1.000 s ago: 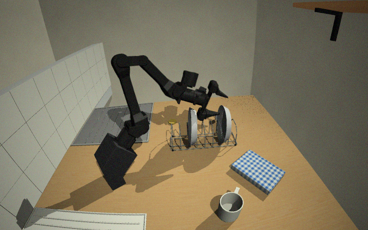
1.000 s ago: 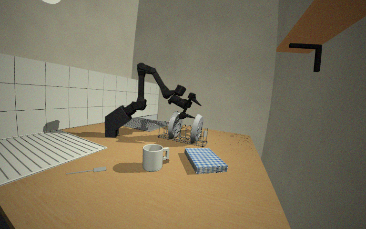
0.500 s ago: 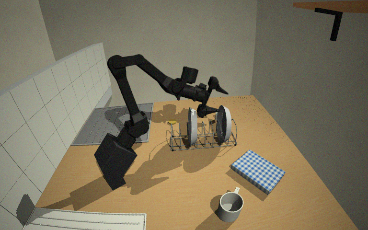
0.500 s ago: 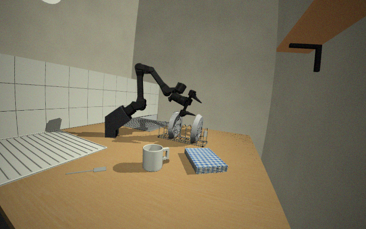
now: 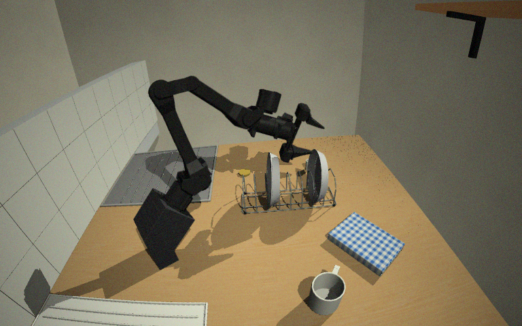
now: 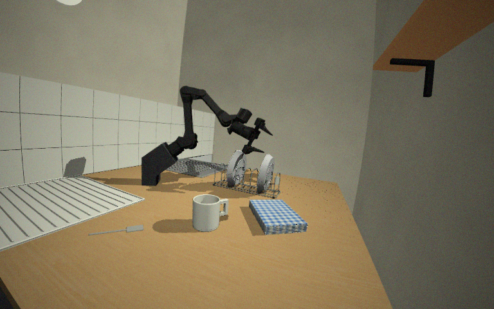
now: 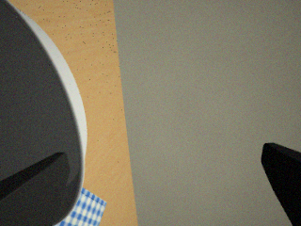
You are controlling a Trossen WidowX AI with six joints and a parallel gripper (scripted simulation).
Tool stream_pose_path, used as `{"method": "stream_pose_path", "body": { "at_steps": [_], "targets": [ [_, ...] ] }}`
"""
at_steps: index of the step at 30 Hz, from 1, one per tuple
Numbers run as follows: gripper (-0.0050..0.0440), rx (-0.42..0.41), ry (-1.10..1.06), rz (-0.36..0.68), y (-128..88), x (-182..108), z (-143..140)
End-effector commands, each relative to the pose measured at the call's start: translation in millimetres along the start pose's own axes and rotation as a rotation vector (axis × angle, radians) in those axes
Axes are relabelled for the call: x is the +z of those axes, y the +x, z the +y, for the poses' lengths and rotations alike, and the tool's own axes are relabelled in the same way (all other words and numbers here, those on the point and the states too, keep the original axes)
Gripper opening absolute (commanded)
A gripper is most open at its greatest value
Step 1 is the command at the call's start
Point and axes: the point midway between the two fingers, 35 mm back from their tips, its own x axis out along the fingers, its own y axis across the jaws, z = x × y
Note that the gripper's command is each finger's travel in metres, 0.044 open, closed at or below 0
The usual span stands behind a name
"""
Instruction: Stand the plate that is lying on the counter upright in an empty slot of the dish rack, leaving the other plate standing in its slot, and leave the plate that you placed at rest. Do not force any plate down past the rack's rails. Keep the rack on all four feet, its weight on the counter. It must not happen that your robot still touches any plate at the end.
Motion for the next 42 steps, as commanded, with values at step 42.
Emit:
{"method": "stream_pose_path", "body": {
  "at_steps": [42],
  "targets": [
    [0.0440, -0.043, -0.034, 0.079, 19.3, -30.1, -1.1]
  ]
}}
